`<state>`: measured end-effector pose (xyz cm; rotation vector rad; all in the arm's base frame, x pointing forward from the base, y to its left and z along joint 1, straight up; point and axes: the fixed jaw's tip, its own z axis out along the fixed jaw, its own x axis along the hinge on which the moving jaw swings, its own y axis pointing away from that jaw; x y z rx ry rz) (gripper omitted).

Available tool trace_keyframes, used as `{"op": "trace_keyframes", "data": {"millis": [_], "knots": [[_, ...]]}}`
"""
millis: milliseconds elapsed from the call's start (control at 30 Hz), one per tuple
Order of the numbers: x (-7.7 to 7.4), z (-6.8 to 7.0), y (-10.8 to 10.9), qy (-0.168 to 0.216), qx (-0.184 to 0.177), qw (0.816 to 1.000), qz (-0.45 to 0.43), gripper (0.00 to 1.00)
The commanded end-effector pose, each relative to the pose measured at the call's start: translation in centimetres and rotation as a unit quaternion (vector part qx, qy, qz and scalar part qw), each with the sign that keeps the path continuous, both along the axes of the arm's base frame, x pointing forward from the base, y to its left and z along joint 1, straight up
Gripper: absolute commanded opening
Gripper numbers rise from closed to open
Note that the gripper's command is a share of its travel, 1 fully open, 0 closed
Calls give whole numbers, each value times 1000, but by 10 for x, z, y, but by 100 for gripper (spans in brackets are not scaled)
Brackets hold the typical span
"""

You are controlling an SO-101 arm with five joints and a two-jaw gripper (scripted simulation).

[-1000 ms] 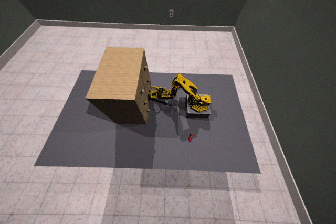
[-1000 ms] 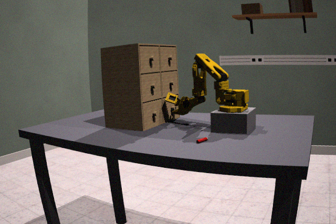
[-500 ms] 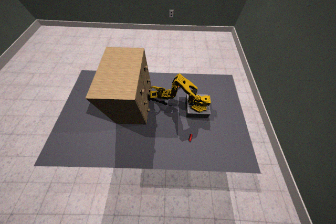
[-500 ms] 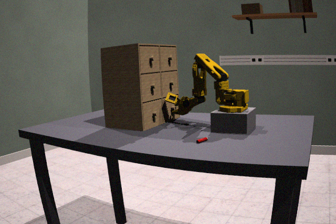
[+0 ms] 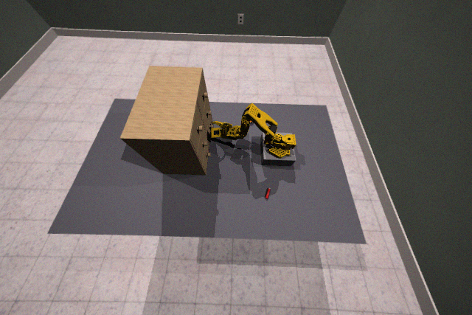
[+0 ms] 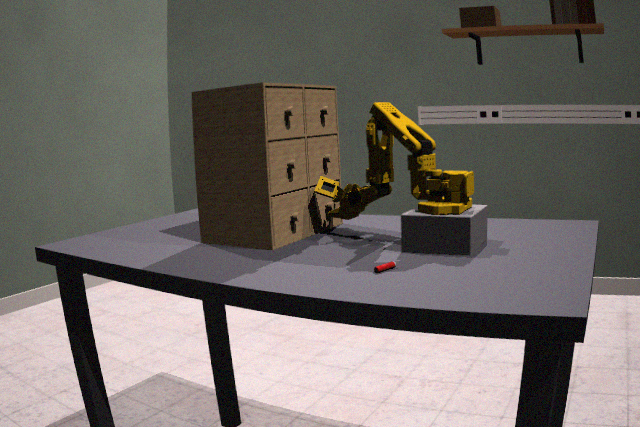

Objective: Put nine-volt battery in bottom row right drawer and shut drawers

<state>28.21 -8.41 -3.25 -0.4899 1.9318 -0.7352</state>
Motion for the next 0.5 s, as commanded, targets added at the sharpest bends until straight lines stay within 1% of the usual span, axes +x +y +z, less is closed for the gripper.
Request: {"op": "trace_keyframes", "data": {"millis": [0, 467], "knots": [[1, 1, 3, 0, -5, 1000, 7, 21], [2, 3, 3, 0, -5, 1000, 7, 21]]}}
